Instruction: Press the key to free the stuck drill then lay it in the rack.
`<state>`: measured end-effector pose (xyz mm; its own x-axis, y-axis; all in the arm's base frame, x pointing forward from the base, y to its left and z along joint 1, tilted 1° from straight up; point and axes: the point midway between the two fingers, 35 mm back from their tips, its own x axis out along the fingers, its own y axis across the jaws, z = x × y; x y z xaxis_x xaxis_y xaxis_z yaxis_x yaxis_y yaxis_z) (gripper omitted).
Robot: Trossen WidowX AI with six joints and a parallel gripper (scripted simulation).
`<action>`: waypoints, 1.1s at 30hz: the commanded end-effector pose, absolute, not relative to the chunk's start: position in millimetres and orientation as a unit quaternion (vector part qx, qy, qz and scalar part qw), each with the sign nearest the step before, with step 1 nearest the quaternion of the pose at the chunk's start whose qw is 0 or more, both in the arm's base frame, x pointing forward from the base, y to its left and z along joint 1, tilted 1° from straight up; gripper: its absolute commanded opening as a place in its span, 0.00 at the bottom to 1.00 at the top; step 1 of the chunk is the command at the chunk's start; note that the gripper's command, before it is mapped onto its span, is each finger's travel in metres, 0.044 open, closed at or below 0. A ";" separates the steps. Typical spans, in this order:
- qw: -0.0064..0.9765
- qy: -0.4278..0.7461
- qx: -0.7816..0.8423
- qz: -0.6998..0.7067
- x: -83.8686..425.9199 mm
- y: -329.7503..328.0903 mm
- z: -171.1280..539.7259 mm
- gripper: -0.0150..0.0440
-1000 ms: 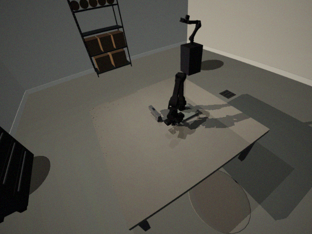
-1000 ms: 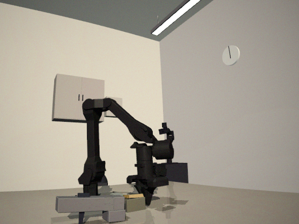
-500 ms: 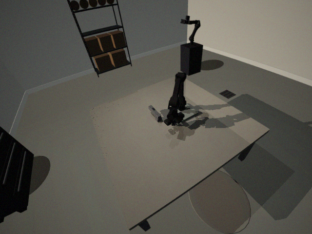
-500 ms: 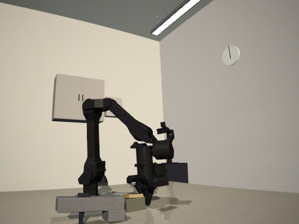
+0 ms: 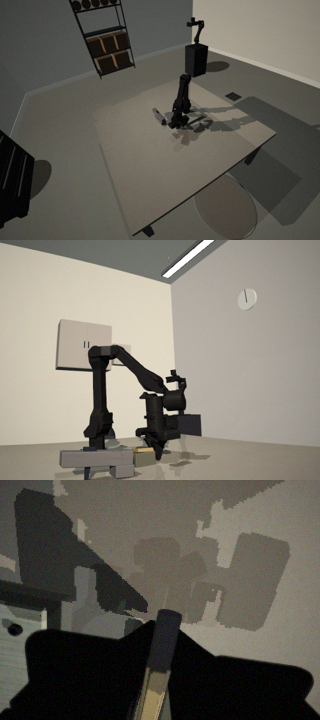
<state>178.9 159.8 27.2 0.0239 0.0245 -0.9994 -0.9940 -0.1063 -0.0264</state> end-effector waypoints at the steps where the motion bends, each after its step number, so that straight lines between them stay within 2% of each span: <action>1: 0.479 0.467 -0.530 0.521 178.0 154.2 21.5 0.25; 10: 0.479 0.467 -0.530 0.521 178.0 154.2 21.5 0.25; 27: 0.485 0.460 -0.526 0.525 178.9 159.8 27.2 1.00; 33: 0.479 0.467 -0.530 0.521 176.5 158.7 52.8 1.00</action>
<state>175.6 158.1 37.3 0.0059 0.0032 -1.0000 -0.9937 -0.1123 -0.0062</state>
